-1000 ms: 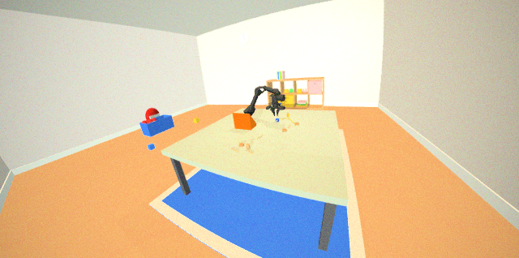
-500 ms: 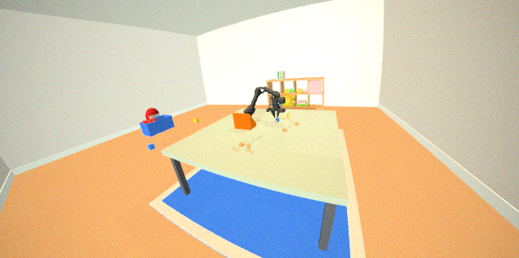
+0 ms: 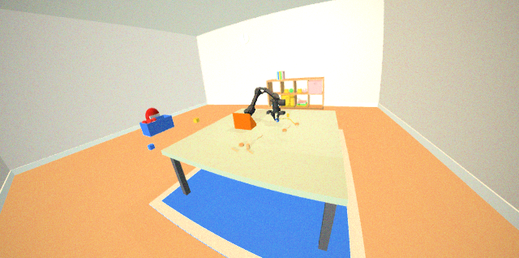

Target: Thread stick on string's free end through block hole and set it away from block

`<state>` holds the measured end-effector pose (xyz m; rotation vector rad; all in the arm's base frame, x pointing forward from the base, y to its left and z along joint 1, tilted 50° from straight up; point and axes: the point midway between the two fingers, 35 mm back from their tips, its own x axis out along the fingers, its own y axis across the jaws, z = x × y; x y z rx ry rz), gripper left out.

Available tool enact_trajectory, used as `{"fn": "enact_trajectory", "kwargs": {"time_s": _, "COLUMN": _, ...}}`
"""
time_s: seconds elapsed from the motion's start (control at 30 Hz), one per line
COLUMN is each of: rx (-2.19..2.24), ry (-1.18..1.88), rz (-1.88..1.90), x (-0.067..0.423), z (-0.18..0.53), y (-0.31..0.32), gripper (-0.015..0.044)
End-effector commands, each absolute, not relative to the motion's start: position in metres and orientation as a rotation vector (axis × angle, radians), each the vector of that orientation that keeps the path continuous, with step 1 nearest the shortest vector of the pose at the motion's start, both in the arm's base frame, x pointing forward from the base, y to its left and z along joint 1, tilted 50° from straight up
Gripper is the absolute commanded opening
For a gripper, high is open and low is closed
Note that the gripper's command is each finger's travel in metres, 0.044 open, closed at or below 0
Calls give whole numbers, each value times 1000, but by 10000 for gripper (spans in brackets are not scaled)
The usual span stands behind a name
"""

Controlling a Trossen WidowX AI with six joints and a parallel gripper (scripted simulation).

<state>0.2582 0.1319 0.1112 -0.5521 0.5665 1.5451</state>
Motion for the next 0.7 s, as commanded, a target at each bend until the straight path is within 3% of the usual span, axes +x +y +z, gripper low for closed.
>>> {"fn": "enact_trajectory", "kwargs": {"time_s": 0.0, "rx": -547, "ry": 564, "rz": 1548, "x": 256, "z": 108, "y": 138, "gripper": 123}}
{"fn": "enact_trajectory", "kwargs": {"time_s": 0.33, "rx": -544, "ry": 561, "rz": 1550, "x": 254, "z": 103, "y": 144, "gripper": 123}}
{"fn": "enact_trajectory", "kwargs": {"time_s": 0.5, "rx": -549, "ry": 563, "rz": 1549, "x": 255, "z": 103, "y": 143, "gripper": 0}}
{"fn": "enact_trajectory", "kwargs": {"time_s": 0.67, "rx": -549, "ry": 563, "rz": 1549, "x": 255, "z": 103, "y": 143, "gripper": 0}}
